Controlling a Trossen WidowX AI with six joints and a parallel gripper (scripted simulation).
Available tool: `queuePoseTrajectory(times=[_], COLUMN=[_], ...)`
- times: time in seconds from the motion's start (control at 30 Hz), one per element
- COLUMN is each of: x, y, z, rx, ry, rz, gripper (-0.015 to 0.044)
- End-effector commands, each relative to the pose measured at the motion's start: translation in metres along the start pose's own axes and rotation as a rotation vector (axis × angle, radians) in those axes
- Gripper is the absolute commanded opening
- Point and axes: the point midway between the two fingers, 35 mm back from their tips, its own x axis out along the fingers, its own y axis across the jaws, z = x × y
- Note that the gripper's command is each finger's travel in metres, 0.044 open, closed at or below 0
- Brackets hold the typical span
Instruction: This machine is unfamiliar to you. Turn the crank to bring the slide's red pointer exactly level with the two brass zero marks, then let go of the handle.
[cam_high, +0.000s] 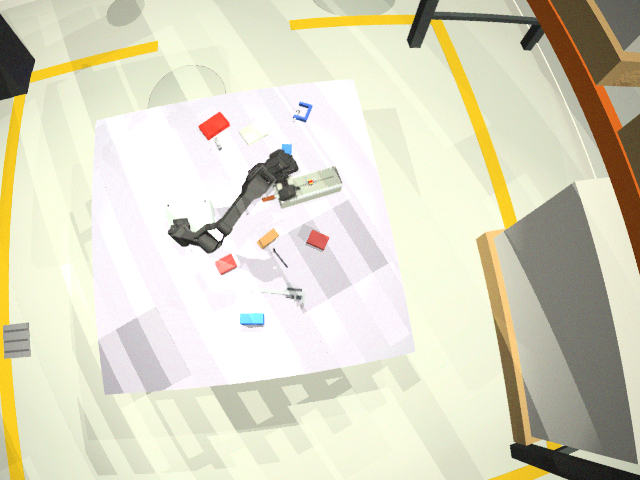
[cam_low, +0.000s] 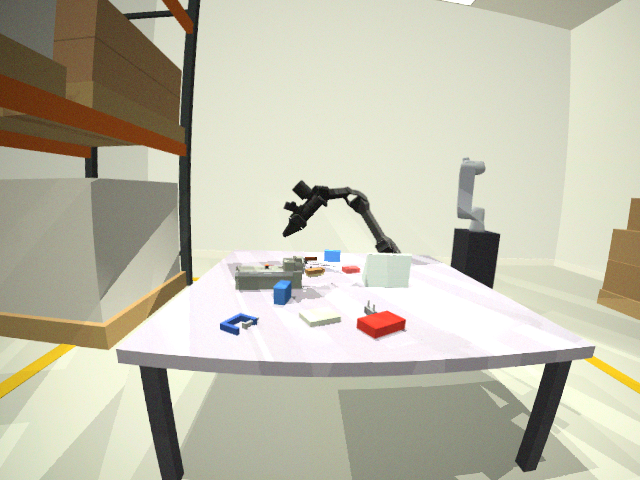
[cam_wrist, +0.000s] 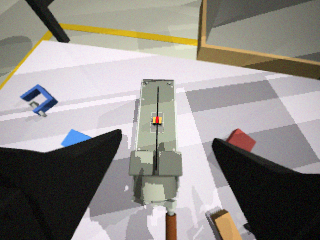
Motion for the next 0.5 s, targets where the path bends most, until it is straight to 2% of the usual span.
queuePoseTrajectory(times=[0.0,0.2,0.47], x=[0.014,0.025,0.06], y=[0.004,0.005,0.002], z=[0.005,0.009,-0.021], rx=[0.011,0.02,0.02], ry=[0.018,0.024,0.024], rz=[0.002,0.001,-0.001], gripper=[0.044,0.044,0.044])
